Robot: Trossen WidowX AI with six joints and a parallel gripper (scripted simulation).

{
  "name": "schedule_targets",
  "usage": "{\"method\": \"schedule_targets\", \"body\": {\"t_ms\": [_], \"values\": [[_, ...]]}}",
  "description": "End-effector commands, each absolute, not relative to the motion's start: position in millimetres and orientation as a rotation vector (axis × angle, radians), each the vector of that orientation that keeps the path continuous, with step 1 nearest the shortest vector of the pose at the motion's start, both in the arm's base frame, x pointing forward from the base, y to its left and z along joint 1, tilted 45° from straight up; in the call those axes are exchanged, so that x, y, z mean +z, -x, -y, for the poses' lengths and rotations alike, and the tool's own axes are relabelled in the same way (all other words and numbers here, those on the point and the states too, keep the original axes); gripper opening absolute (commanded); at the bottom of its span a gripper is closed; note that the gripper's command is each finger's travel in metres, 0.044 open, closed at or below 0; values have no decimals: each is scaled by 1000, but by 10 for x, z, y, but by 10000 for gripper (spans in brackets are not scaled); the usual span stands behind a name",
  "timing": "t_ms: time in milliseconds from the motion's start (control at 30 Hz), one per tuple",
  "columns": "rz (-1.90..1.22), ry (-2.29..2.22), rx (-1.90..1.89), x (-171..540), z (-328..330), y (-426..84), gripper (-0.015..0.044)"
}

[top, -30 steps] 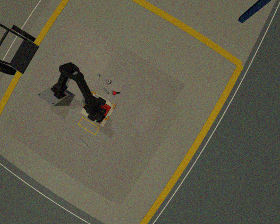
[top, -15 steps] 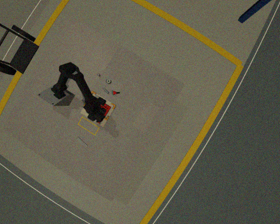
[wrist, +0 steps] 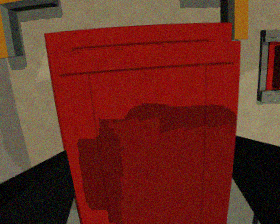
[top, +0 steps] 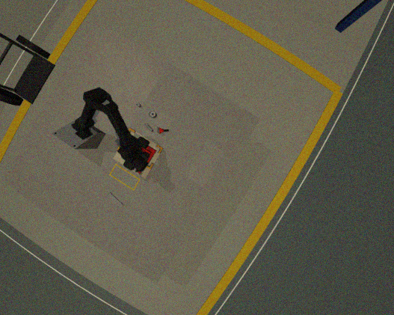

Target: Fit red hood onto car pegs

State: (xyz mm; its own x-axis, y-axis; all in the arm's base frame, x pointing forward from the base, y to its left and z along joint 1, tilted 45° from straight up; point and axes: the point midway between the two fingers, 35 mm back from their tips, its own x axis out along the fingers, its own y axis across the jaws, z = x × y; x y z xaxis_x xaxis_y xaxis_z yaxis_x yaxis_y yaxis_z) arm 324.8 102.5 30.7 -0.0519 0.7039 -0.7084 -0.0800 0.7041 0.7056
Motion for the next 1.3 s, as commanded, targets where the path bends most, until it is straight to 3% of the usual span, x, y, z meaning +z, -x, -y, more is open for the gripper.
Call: {"method": "schedule_targets", "body": {"t_ms": [0, 1267], "values": [[-1499, -546, 687, 298, -1035, -3249, 0], [-1499, -547, 688, 191, -1139, -3239, 0]]}}
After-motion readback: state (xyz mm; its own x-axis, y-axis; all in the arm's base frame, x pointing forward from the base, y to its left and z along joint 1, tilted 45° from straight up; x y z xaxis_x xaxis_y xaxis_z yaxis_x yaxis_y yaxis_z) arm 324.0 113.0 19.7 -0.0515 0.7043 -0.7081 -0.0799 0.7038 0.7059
